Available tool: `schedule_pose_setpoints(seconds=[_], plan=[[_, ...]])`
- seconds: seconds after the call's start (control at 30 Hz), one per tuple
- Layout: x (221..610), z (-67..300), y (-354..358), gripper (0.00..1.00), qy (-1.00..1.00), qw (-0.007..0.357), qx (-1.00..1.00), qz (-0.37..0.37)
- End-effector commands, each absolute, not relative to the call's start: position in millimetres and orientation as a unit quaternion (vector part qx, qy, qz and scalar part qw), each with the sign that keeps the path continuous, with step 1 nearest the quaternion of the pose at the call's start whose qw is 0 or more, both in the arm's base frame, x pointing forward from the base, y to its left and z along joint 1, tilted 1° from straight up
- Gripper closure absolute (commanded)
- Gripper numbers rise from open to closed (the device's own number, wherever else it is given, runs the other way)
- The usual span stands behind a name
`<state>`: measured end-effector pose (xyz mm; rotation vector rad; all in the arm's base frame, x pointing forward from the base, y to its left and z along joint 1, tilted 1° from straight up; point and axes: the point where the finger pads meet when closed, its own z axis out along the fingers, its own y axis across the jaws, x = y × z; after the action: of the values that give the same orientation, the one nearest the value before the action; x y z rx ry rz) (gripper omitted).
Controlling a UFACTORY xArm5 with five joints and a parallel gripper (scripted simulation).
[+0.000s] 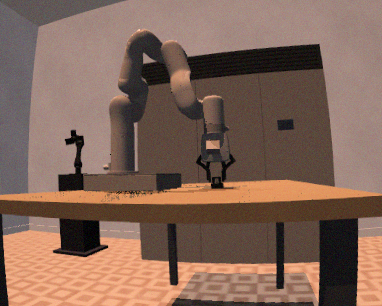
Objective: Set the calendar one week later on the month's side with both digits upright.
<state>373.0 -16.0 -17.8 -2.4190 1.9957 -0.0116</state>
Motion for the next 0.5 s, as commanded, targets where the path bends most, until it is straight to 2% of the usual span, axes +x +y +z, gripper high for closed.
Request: schedule_pose_setpoints(seconds=[0.0, 0.47], plan=[[374.2, -17.0, -16.1, 0.53, 0.636, 0.004, -0.771, -0.005], [374.2, -13.9, -16.1, 0.53, 0.636, 0.004, -0.771, -0.005]])
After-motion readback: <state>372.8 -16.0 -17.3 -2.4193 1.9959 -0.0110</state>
